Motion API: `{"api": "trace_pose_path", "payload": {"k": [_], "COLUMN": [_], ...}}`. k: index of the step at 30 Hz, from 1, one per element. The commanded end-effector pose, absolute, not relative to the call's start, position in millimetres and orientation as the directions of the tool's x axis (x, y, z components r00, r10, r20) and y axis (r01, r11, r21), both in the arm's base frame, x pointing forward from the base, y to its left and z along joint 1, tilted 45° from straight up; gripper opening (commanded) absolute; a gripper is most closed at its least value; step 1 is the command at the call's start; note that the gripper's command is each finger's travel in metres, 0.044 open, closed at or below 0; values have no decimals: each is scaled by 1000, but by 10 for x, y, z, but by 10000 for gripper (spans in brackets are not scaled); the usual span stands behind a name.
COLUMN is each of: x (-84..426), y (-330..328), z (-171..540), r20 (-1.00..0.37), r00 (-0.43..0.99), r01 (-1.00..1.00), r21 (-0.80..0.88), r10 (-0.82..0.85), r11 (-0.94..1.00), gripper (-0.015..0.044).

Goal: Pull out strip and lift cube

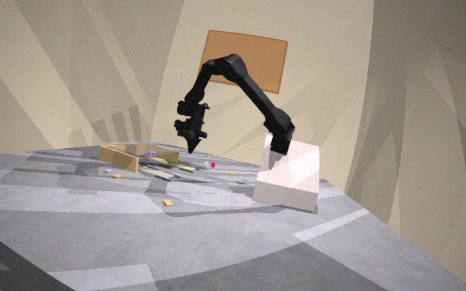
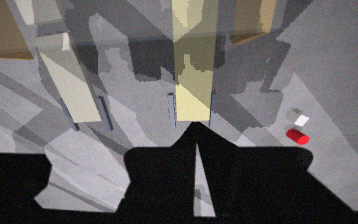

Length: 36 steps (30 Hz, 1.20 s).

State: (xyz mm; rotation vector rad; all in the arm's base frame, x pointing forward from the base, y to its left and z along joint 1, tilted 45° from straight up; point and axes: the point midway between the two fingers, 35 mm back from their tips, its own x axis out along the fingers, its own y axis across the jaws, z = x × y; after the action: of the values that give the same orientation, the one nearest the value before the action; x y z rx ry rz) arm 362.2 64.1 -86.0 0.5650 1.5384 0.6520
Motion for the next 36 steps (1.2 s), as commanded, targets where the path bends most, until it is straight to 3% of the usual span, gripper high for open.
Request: {"api": "trace_pose_path", "payload": {"k": [1,36], "x": [3632,3582], "y": [685,1068], "z": [-908,-1330], "r20": [-714,-712], "r00": [-71,-71], "r01": [-28,-27], "r21": [699,702], "r10": [696,699], "r11": [714,712], "gripper": [0,0]}}
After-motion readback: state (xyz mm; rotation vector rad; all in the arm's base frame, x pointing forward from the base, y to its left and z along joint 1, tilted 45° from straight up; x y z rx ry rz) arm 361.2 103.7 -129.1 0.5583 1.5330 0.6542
